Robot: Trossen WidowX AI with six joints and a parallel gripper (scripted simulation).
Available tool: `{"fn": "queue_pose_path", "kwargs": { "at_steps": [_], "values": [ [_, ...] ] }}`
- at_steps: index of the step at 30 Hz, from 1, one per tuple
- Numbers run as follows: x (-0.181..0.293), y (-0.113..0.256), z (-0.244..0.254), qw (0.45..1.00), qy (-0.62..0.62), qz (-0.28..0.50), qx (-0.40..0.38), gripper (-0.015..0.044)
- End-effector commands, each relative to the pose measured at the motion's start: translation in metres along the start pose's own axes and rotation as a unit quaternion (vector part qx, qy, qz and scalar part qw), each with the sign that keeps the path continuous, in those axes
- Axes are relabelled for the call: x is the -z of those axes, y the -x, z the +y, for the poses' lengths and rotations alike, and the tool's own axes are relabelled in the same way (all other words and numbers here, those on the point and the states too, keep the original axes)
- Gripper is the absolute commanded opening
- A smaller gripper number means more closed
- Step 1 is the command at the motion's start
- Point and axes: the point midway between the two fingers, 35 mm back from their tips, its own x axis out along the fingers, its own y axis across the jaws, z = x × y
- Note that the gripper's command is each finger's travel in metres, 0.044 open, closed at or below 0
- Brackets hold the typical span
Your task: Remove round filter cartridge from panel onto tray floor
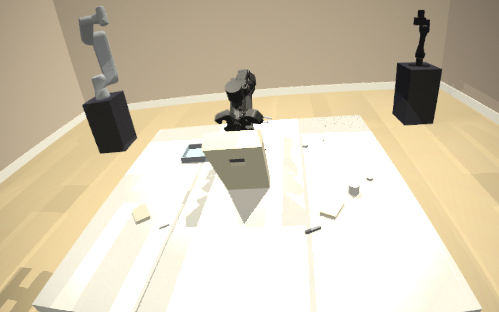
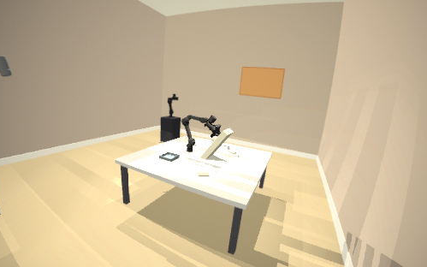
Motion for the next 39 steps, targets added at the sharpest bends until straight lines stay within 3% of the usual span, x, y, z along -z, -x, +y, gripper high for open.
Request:
{"fn": "queue_pose_path", "kwargs": {
  "at_steps": [1,7,9,24,39],
  "values": [
    [0.0000,-0.0001,-0.0004,1.000,0.000,0.000,0.001,0.0078],
    [0.0000,-0.0001,-0.0004,1.000,0.000,0.000,0.001,0.0038],
    [0.0000,-0.0001,-0.0004,1.000,0.000,0.000,0.001,0.0000],
    [0.0004,-0.0086,-0.0009,0.980,-0.201,0.001,0.000,0.0000],
    [0.0004,-0.0087,-0.0009,0.894,-0.447,0.001,0.001,0.0000]
  ]
}}
